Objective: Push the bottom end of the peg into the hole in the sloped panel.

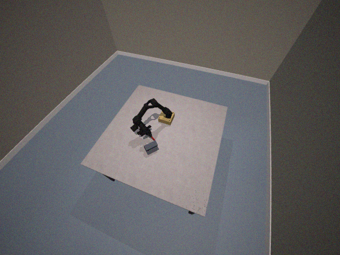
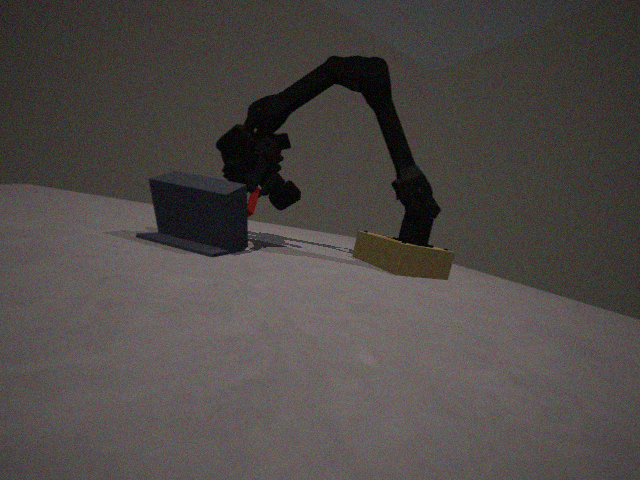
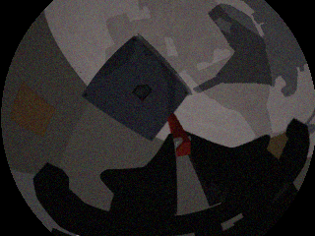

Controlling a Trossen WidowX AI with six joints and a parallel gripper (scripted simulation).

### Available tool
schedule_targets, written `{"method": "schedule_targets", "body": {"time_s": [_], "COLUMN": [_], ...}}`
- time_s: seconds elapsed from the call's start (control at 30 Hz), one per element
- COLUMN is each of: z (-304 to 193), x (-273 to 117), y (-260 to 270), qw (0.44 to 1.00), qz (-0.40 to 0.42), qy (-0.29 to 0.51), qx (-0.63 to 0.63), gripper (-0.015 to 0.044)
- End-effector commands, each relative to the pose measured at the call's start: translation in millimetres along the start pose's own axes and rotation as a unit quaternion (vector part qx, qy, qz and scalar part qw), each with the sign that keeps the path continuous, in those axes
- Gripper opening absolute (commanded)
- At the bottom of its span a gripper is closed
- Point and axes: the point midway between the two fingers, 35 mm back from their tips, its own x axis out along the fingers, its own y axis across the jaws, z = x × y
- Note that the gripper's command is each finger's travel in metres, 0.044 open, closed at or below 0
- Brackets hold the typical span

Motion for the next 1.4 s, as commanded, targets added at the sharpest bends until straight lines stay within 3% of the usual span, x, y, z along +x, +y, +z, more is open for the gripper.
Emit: {"method": "schedule_targets", "body": {"time_s": [0.0, 1.37], "z": [2.9, 30.2], "x": [-4.1, -48.3], "y": [-1.8, -17.4], "qw": [0.999, 0.943], "qz": [0.014, 0.133], "qy": [0.003, 0.026], "qx": [0.035, 0.306], "gripper": [0.0000, 0.0000]}}
